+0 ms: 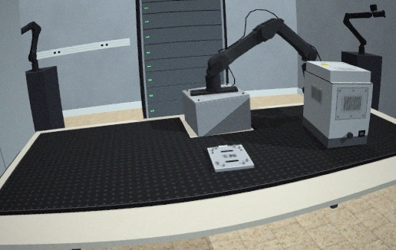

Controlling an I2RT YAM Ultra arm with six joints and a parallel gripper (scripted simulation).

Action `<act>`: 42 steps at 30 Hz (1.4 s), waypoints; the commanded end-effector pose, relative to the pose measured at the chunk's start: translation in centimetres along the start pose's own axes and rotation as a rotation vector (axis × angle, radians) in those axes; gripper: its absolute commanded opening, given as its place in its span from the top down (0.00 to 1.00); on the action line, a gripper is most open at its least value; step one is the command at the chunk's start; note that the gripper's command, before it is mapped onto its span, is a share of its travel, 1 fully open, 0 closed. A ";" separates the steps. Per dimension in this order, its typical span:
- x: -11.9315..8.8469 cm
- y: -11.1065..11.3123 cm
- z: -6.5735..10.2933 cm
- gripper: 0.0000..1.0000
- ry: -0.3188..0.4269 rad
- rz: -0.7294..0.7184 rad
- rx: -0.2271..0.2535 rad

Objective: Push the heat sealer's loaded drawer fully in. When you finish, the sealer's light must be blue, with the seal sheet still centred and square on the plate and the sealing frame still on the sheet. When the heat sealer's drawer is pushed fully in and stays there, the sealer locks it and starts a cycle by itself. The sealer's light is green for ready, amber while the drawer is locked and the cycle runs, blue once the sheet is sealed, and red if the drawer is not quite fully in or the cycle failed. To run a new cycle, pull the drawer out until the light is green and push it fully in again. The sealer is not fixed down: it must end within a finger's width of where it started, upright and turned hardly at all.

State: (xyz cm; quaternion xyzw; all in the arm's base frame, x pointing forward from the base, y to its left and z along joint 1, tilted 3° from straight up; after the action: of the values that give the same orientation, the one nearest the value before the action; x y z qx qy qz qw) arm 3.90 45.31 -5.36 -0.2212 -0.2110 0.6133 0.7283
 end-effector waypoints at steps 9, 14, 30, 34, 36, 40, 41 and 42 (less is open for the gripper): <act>1.2 -1.1 1.4 1.00 -0.051 -0.030 0.000; 1.2 -1.1 1.4 1.00 -0.051 -0.030 0.000; 0.9 -1.5 0.8 1.00 -0.038 -0.028 -0.003; 0.9 -1.5 0.7 1.00 -0.036 -0.027 -0.004; 1.1 -1.6 0.8 1.00 -0.041 -0.031 -0.002; 0.8 -1.6 0.6 1.00 -0.035 -0.026 -0.004; 0.8 -1.6 0.5 1.00 -0.033 -0.024 -0.005; 0.7 -1.6 0.5 1.00 -0.032 -0.024 -0.005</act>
State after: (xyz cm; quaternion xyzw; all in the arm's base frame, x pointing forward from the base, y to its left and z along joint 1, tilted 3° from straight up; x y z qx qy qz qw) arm 4.29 45.30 -5.36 -0.2214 -0.2111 0.6135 0.7281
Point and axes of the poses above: the point where the finger pads meet when closed, its own z axis back along the fingers, its own y axis across the jaws, x = y × z, the point moved 3 cm from there along z, back along the fingers, and after that the axes turned 10 degrees about -z, right-handed, at the moved point
